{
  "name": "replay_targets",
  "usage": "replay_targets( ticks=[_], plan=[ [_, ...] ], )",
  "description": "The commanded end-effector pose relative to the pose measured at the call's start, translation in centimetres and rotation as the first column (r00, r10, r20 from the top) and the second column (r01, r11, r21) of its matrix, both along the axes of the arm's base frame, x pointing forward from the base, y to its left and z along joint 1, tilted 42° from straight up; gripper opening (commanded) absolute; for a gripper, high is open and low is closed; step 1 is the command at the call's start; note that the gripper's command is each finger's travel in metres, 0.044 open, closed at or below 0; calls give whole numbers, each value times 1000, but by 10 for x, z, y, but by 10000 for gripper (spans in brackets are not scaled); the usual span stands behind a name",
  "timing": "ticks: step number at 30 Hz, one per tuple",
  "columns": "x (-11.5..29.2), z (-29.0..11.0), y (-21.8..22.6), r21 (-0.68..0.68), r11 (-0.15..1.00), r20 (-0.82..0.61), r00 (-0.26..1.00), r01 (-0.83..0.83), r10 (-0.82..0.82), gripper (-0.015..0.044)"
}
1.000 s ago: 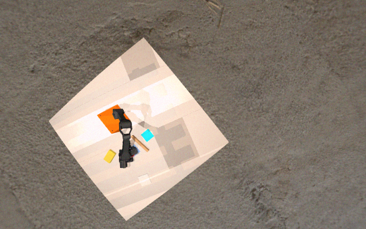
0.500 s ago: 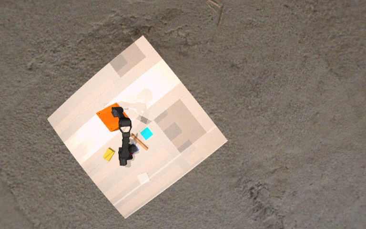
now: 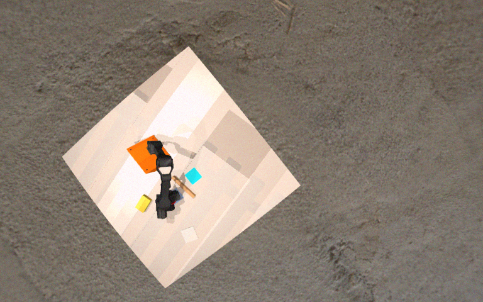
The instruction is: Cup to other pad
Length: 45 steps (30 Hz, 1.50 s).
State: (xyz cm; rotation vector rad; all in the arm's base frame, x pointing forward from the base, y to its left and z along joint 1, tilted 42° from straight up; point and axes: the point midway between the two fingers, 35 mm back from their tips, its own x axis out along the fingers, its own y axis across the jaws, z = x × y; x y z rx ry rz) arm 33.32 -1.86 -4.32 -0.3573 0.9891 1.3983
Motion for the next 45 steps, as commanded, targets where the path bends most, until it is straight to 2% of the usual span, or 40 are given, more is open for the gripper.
replay_targets(
  ticks=[1,16,35,45],
  plan=[
    [3,8,-8,-5,1000,7,1000,-1,1,0],
    [9,42,-36,-3,1000,4,1000,2,-2,0],
    [8,40,-34,1,1000,2,1000,9,-9,0],
    [3,52,-23,0,1000,2,1000,5,-5,0]
  ],
)
